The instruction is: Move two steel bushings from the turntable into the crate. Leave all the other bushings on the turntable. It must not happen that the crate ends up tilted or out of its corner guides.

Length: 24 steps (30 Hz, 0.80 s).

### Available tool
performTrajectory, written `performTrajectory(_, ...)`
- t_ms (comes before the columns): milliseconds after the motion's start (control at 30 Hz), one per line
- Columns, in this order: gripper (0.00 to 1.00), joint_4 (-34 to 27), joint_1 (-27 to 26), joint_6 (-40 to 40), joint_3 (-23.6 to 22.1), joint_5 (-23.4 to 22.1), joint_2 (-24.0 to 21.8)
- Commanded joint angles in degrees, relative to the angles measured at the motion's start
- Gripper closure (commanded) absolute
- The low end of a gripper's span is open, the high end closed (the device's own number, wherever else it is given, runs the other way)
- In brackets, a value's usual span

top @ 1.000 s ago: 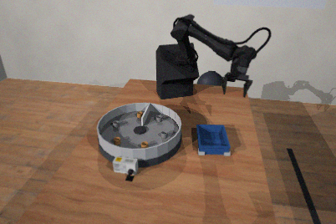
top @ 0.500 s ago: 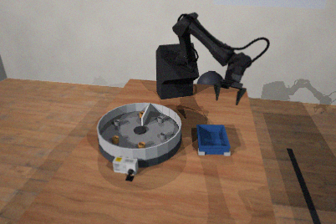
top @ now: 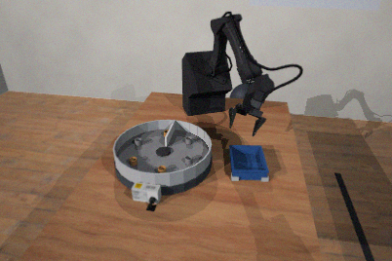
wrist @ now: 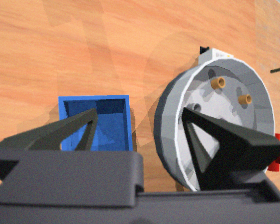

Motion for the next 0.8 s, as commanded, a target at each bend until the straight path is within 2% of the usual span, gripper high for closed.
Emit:
performTrajectory(0, 0.0, 2.37, -8.28, -2.63, -1.24, -8.47, -2.11)
performTrajectory(100, 0.0, 3.22, -12.37, -3.43, -1.24, -12.43, -1.96)
performTrajectory(133, 0.0, 3.45, -15.45, -4.06, -1.59, -14.68, -2.01)
performTrajectory(167, 0.0, 3.71, -15.71, -4.24, -0.71, -15.23, -2.13)
performTrajectory(233, 0.0, 4.0, -21.93, -5.41, -2.0, -19.74, -2.18)
performTrajectory(333, 0.0, 4.6, -25.96, -6.02, -2.22, -23.62, -2.08)
performTrajectory(367, 0.0, 4.86, -29.08, -6.71, -2.4, -25.88, -2.17)
performTrajectory(433, 0.0, 4.86, -29.08, -6.71, -2.4, -25.88, -2.17)
performTrajectory(500, 0.0, 5.51, -35.71, -8.15, -2.71, -31.21, -2.34)
performTrajectory(533, 0.0, 5.63, -36.13, -8.1, -2.71, -31.96, -2.24)
performTrajectory(600, 0.0, 6.02, -42.24, -9.43, -3.13, -36.4, -2.43)
performTrajectory(633, 0.0, 6.25, -42.77, -9.37, -3.15, -37.3, -2.29)
performTrajectory(667, 0.0, 2.69, -46.28, -11.43, -0.96, -40.39, 1.2)
performTrajectory(767, 0.0, -0.27, -50.07, -14.36, -0.7, -44.73, 3.2)
